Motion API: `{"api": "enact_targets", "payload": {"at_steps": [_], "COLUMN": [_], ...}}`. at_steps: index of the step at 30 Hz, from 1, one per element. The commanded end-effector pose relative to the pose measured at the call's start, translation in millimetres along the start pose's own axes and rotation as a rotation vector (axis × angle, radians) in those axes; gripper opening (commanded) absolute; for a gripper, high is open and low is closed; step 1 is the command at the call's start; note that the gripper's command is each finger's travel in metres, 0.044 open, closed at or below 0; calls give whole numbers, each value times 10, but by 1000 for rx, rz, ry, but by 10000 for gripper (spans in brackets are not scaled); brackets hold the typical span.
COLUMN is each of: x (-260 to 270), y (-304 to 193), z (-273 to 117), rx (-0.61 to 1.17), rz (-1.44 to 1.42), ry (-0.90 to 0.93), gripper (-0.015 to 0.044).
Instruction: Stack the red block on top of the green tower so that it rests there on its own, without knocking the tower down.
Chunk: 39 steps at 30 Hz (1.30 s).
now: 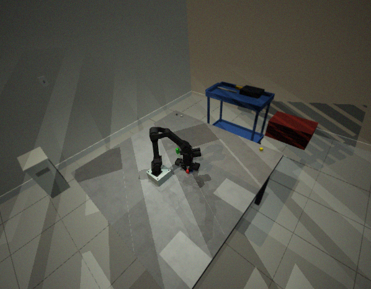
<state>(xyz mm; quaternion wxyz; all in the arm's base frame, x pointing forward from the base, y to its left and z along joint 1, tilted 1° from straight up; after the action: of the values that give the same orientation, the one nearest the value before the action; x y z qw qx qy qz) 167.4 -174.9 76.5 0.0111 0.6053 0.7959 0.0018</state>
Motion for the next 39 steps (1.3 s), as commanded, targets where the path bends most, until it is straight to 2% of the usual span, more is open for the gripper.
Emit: {"api": "enact_targets", "payload": {"at_steps": [1, 17, 26, 39], "x": [-37, -26, -21, 163], "y": [20, 8, 30, 580], "z": [-180, -1046, -1055, -1081], "rx": [-13, -13, -14, -26], "rz": [3, 3, 1, -17], "ry": [-14, -14, -15, -15], "gripper": [0, 0, 0, 0]}}
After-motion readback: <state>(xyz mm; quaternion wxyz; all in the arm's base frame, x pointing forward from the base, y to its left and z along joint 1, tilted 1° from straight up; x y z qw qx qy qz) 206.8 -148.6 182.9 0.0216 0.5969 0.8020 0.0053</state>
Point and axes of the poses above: the point midway between the two fingers, 35 mm back from their tips, its own z axis out along the fingers, its own x axis across the jaws, y = z × x, the point moved 8 cm from there along -z, back along the fingers, and after that the axes turned 3 degrees about -z, right-handed, at the moved point
